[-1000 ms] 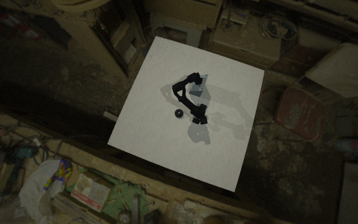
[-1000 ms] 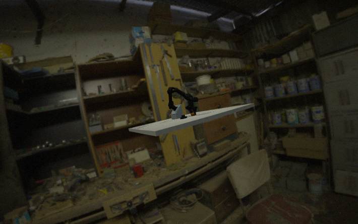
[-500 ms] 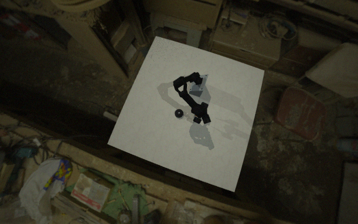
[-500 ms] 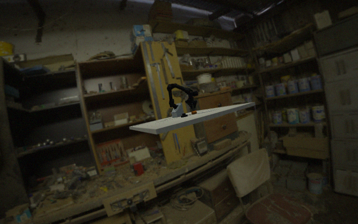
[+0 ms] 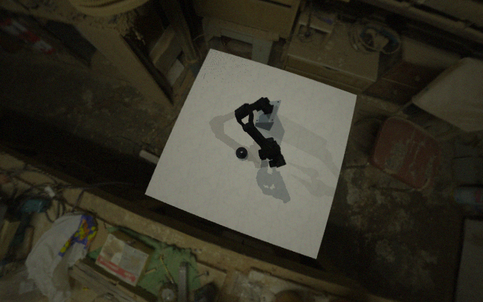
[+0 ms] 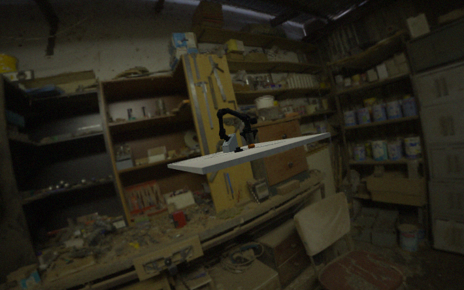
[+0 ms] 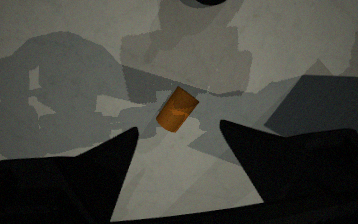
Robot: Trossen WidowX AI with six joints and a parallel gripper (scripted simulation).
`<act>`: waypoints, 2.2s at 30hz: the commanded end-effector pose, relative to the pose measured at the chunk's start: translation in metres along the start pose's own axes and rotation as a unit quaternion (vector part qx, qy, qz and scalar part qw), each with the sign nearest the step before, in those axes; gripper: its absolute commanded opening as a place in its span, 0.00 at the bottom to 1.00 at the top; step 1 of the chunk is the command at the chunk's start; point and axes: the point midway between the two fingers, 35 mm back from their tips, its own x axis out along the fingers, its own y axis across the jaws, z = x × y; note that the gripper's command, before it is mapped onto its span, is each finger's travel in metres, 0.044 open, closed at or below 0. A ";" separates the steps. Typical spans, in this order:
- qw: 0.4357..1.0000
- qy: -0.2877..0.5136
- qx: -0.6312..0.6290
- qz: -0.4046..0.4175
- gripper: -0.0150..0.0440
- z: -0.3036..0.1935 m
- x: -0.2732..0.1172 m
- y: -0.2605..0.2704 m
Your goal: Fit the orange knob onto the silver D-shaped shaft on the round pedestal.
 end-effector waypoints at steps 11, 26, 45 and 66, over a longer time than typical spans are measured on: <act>0.728 -0.006 -0.684 -0.050 1.00 -0.008 0.000 0.004; 0.362 0.020 -0.929 -0.071 1.00 -0.011 -0.003 0.007; 0.329 0.023 -0.941 -0.072 1.00 -0.012 -0.003 0.006; 0.329 0.023 -0.941 -0.072 1.00 -0.012 0.037 0.008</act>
